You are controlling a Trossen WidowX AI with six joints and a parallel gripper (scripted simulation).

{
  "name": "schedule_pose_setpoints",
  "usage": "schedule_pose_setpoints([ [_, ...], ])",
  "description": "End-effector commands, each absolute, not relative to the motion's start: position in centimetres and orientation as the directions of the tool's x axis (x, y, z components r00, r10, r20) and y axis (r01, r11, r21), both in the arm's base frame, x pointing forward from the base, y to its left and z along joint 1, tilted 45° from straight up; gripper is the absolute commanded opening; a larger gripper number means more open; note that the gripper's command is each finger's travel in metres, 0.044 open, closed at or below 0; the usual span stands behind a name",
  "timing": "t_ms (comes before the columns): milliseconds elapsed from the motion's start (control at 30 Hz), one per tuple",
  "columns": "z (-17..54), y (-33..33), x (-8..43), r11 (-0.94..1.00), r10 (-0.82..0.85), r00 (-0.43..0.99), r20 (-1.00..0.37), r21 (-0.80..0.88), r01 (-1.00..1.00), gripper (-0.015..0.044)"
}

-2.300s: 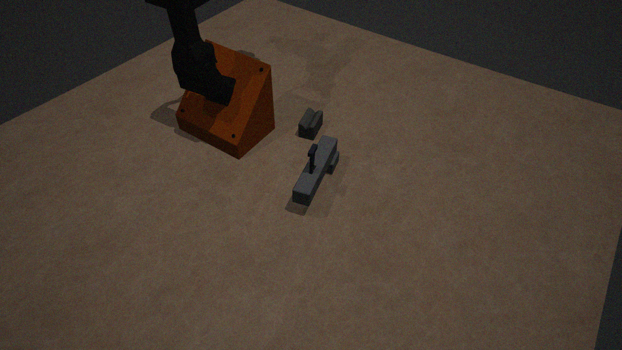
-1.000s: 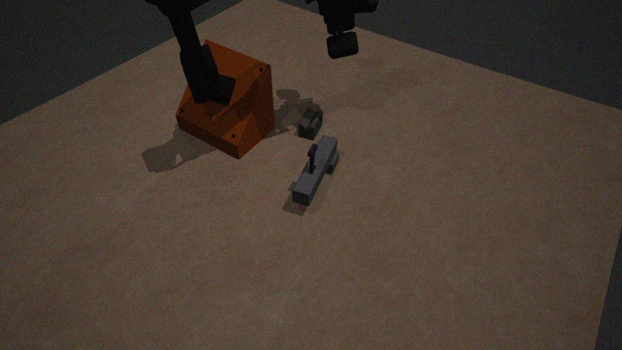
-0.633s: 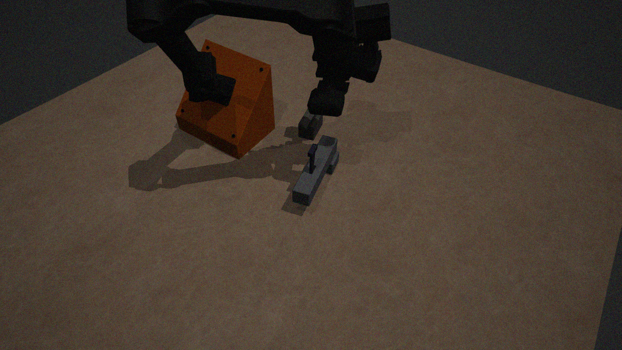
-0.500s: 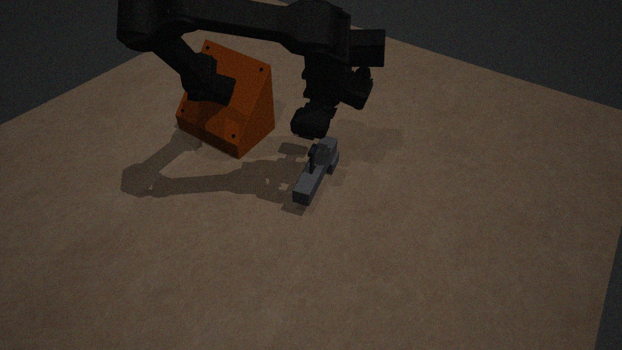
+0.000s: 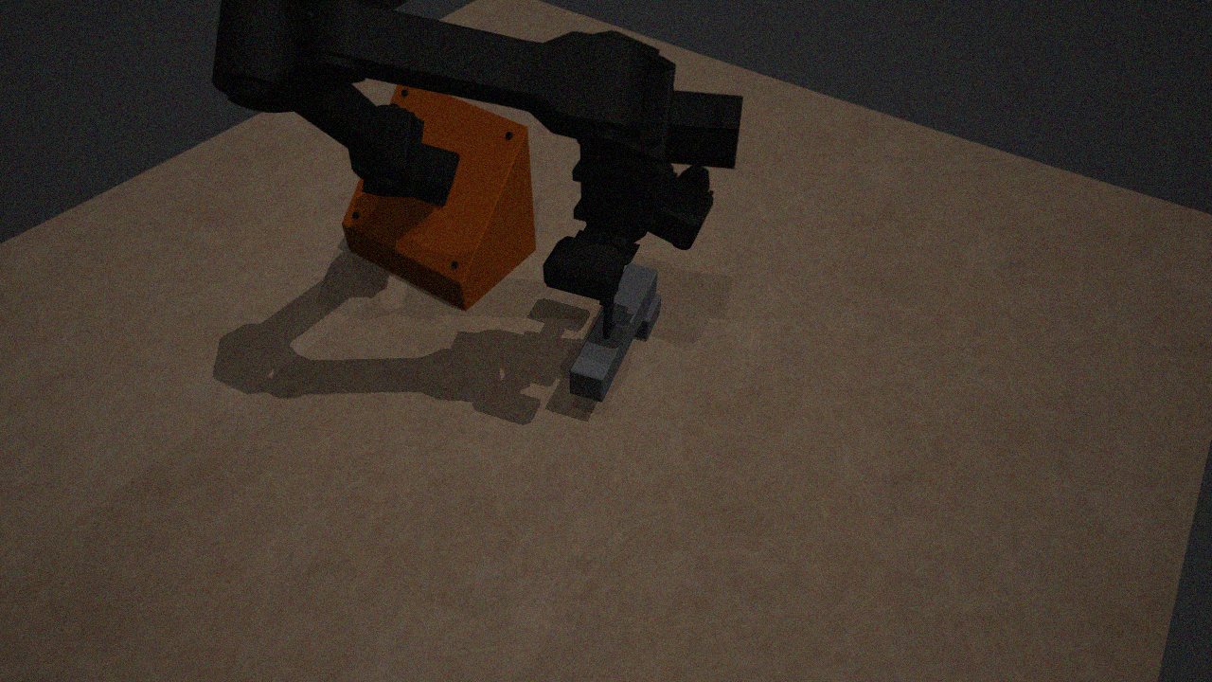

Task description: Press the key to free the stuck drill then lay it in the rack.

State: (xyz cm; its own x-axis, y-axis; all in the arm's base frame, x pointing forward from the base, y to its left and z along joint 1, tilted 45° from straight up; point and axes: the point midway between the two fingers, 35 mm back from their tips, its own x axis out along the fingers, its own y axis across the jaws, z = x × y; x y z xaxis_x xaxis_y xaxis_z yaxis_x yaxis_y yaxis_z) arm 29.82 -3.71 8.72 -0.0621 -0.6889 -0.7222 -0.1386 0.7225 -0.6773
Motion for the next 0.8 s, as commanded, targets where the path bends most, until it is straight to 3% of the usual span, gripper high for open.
schedule_pose_setpoints([
  [0, 8.54, -4.36, 29.66, 0.717, -0.694, -0.063, -0.717, -0.681, -0.145, 0.0],
  [767, 8.55, -4.22, 29.21, 0.717, -0.694, -0.064, -0.717, -0.681, -0.145, 0.0],
])
